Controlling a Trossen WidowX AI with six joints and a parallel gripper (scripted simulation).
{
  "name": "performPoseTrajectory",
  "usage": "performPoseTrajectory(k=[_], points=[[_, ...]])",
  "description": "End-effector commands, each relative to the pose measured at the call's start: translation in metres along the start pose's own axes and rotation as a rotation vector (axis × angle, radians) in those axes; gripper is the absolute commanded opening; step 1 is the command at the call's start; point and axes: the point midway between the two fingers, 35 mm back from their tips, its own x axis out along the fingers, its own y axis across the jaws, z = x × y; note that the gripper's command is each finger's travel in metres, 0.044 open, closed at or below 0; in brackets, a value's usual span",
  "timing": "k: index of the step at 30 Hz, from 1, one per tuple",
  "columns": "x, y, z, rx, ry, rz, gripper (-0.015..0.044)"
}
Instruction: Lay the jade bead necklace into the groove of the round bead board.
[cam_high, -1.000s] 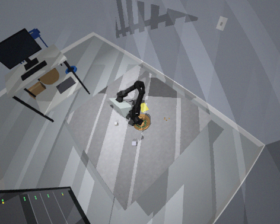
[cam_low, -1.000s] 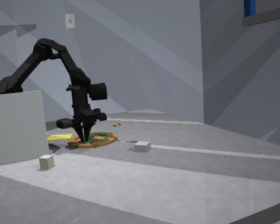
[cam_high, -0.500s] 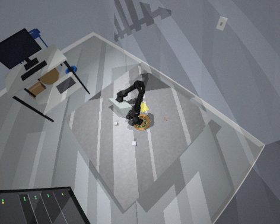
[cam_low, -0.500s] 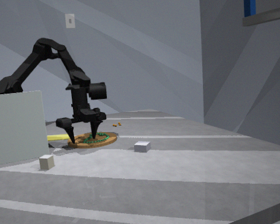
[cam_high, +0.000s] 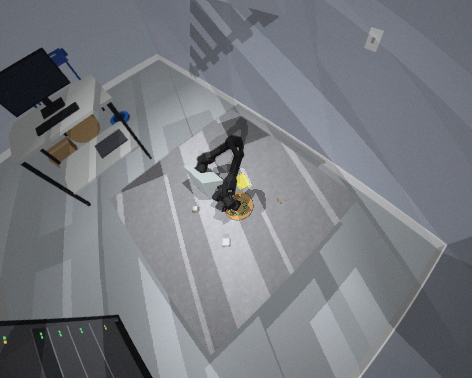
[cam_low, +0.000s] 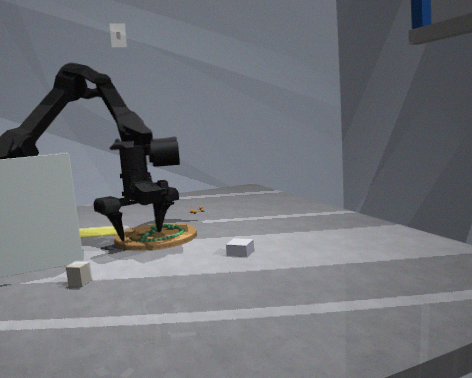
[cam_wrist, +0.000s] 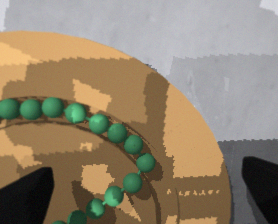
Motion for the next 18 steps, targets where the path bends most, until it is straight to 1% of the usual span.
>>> performPoseTrajectory(k=[1,2,4,14,18], points=[[-0.001,0.001,0.000,-0.008,-0.001,0.002,0.0440],[-0.001,0.001,0.000,-0.008,-0.001,0.002,0.0440],[-0.002,0.001,0.000,-0.070,-0.002,0.002,0.0387],[-0.014,0.005,-0.004,-1.009,-0.003,0.001,0.0125],[-0.019,0.006,-0.006,-1.385,-0.003,0.000,0.0120]])
